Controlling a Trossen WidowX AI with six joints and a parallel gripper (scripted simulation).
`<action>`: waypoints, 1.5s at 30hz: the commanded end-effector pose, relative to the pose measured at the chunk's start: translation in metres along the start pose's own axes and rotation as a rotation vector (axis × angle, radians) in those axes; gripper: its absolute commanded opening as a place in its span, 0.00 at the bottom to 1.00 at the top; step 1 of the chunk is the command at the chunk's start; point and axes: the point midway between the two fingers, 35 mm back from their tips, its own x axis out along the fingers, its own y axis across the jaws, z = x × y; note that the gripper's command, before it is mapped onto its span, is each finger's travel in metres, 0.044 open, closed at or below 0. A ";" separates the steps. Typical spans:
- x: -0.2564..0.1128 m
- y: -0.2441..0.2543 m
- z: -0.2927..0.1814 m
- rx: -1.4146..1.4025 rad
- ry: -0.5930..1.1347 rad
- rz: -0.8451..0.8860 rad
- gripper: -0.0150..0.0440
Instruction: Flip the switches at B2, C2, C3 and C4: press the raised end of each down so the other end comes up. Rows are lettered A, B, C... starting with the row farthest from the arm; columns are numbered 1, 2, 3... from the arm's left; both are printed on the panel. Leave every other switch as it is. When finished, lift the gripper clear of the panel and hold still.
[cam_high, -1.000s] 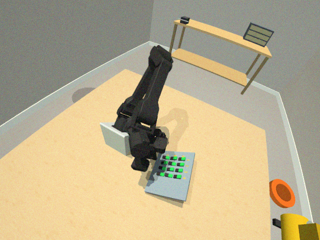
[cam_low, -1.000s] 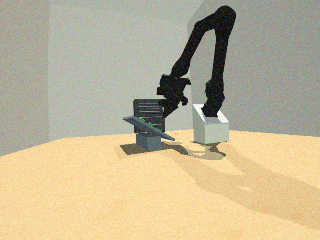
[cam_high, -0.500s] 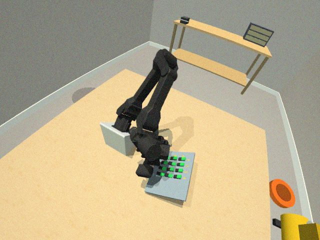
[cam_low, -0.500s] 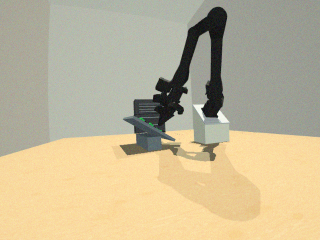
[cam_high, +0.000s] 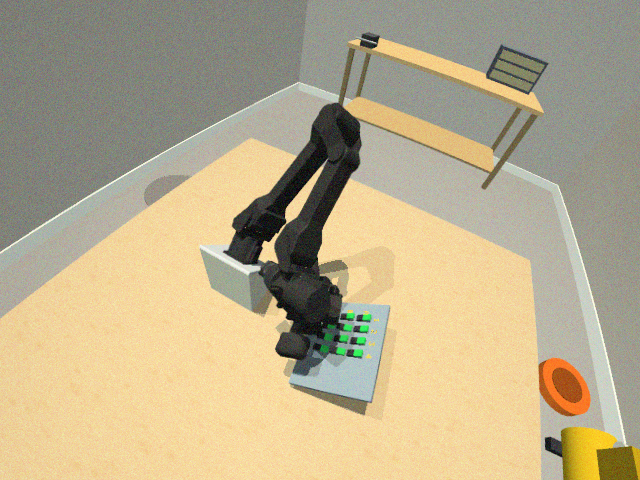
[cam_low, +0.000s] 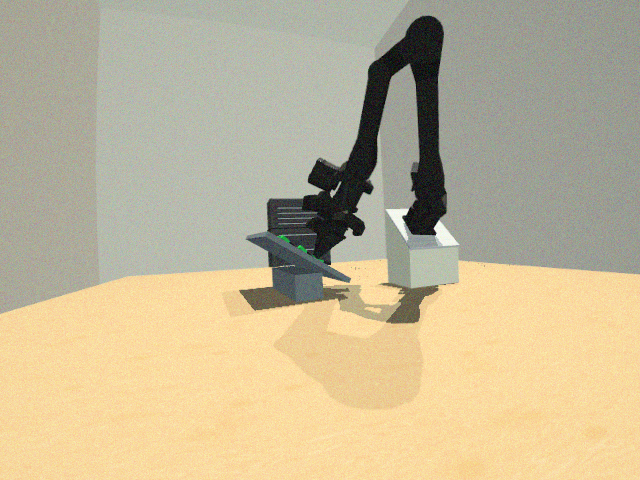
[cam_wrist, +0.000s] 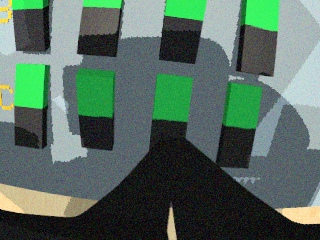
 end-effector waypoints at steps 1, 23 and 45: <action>0.002 0.001 -0.002 0.007 0.002 0.003 0.25; 0.003 0.001 -0.002 0.007 0.002 0.004 0.25; 0.006 0.001 -0.002 0.007 0.002 0.004 0.25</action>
